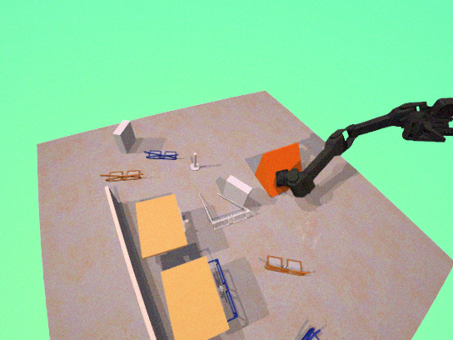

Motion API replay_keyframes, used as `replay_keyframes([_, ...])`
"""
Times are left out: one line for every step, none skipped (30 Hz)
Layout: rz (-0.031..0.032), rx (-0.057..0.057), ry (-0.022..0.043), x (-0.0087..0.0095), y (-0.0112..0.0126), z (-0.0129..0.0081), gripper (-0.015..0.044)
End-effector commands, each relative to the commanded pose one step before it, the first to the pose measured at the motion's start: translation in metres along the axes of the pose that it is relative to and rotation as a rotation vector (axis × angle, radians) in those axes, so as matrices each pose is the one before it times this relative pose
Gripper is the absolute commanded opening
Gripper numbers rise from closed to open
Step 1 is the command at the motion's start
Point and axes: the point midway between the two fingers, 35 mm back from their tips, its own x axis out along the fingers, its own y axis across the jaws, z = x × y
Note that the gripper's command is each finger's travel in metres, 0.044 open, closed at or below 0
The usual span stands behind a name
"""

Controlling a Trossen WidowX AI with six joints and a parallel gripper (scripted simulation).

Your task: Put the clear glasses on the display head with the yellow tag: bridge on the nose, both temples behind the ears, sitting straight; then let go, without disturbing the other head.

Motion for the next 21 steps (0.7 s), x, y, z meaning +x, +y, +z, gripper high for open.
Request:
replay_keyframes([0.00000,0.0000,0.00000,0.00000,0.00000,0.00000,0.0426])
replay_keyframes([0.00000,0.0000,0.00000,0.00000,0.00000,0.00000,0.0440])
replay_keyframes([0.00000,0.0000,0.00000,0.00000,0.00000,0.00000,0.0440])
replay_keyframes([0.00000,0.0000,0.00000,0.00000,0.00000,0.00000,0.0440])
replay_keyframes([0.00000,0.0000,0.00000,0.00000,0.00000,0.00000,0.0440])
replay_keyframes([0.00000,0.0000,0.00000,0.00000,0.00000,0.00000,0.0440])
replay_keyframes([0.00000,0.0000,0.00000,0.00000,0.00000,0.00000,0.0440])
replay_keyframes([0.00000,0.0000,0.00000,0.00000,0.00000,0.00000,0.0440])
replay_keyframes([-0.00634,-0.0055,0.00410,0.00299,-0.00009,-0.00115,0.0414])
replay_keyframes([-0.01897,-0.0163,0.01241,0.00894,-0.00036,-0.00342,0.0387])
replay_keyframes([-0.03146,-0.0267,0.02101,0.01487,-0.00072,-0.00555,0.0361])
replay_keyframes([-0.03760,-0.0312,0.02586,0.01787,-0.00096,-0.00638,0.0335])
replay_keyframes([-0.03726,-0.0302,0.02648,0.01786,-0.00099,-0.00601,0.0309])
replay_keyframes([-0.03690,-0.0292,0.02710,0.01783,-0.00104,-0.00565,0.0282])
replay_keyframes([-0.02549,-0.0198,0.01927,0.01243,-0.00068,-0.00368,0.0256])
replay_keyframes([-0.02581,-0.0196,0.01999,0.01267,-0.00074,-0.00358,0.0230])
replay_keyframes([-0.02949,-0.0220,0.02346,0.01458,-0.00095,-0.00392,0.0204])
replay_keyframes([-0.03240,-0.0236,0.02659,0.01617,-0.00116,-0.00411,0.0200])
replay_keyframes([-0.03474,-0.0284,0.02992,0.01740,-0.00124,-0.00444,0.0200])
replay_keyframes([-0.03570,-0.0285,0.03213,0.01817,-0.00145,-0.00427,0.0200])
replay_keyframes([-0.03530,-0.0275,0.03326,0.01828,-0.00162,-0.00393,0.0200])
